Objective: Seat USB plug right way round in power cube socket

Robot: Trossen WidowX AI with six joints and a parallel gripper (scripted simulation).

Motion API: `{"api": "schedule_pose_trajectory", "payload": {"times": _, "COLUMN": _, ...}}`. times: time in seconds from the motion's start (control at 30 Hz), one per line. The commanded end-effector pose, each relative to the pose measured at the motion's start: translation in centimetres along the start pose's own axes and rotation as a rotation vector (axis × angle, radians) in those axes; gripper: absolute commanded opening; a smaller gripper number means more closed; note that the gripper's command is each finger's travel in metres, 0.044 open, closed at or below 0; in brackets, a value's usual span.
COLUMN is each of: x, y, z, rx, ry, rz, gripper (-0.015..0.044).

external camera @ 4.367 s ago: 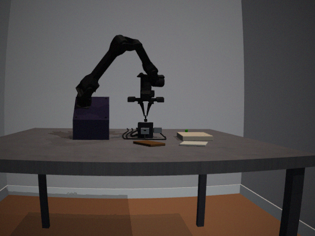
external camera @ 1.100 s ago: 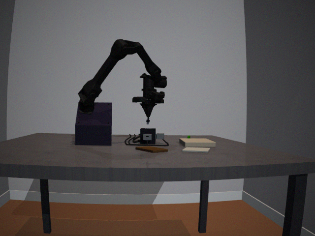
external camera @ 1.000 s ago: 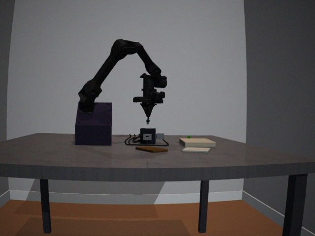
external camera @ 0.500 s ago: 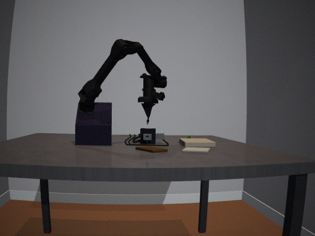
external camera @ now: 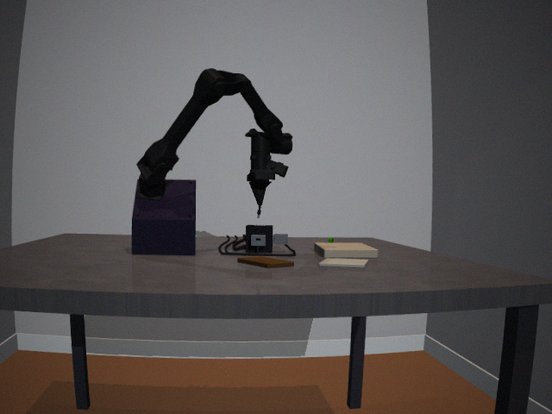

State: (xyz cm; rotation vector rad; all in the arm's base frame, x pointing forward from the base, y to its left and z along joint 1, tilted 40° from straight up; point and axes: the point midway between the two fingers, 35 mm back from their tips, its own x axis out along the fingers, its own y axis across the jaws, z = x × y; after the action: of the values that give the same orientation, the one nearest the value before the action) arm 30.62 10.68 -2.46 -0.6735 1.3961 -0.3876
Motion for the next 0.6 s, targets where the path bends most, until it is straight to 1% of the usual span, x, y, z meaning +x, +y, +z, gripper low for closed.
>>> {"api": "schedule_pose_trajectory", "payload": {"times": 0.0, "x": 0.04, "y": 0.00, "z": -0.01, "rx": -0.103, "ry": 0.000, "rz": 0.000, "gripper": 0.0000}}
{"api": "schedule_pose_trajectory", "payload": {"times": 0.57, "x": 0.04, "y": 0.00, "z": -0.01, "rx": -0.548, "ry": 0.000, "rz": 0.000, "gripper": 0.0000}}
